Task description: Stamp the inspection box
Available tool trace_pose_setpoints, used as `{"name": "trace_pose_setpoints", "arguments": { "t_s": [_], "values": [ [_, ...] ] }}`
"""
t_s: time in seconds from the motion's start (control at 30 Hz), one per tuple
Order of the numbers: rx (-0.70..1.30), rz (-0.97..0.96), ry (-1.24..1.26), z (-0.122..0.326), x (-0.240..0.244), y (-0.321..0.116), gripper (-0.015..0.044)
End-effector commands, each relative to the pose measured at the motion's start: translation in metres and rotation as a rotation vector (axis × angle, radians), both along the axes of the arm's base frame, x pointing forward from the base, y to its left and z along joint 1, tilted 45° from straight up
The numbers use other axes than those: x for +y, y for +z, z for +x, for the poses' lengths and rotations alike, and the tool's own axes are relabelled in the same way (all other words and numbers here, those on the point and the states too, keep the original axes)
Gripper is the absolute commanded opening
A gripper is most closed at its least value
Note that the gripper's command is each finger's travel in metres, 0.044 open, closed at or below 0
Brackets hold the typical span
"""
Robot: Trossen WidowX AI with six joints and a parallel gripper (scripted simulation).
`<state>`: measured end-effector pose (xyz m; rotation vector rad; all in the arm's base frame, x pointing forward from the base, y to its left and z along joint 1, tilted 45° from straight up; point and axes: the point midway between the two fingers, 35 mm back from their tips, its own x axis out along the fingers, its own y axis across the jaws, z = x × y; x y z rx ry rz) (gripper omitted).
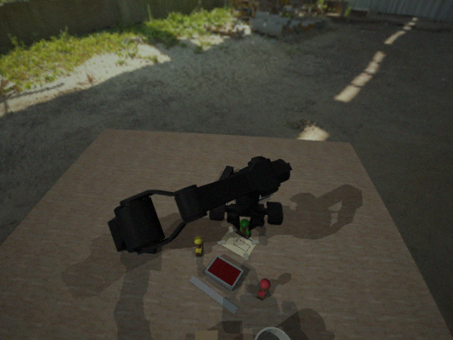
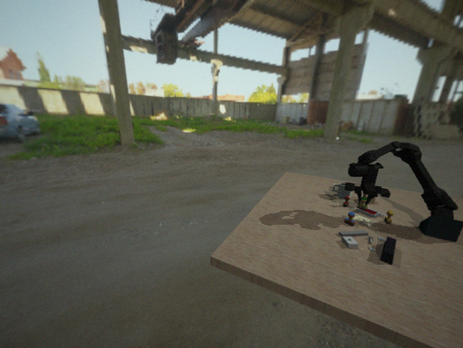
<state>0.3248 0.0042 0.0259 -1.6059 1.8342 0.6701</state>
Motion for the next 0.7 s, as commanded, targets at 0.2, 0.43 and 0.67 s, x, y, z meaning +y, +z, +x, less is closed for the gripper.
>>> {"name": "trace_pose_setpoints", "arguments": {
  "t_s": [0.2, 0.43, 0.67],
  "values": [
    [0.005, -0.003, 0.004, -0.0008, -0.005, -0.0053, 0.0],
    [0.005, -0.003, 0.005, -0.001, -0.0082, -0.0087, 0.0],
    [0.005, -0.004, 0.005, -0.0012, -0.0114, -0.0121, 0.0]
  ]
}}
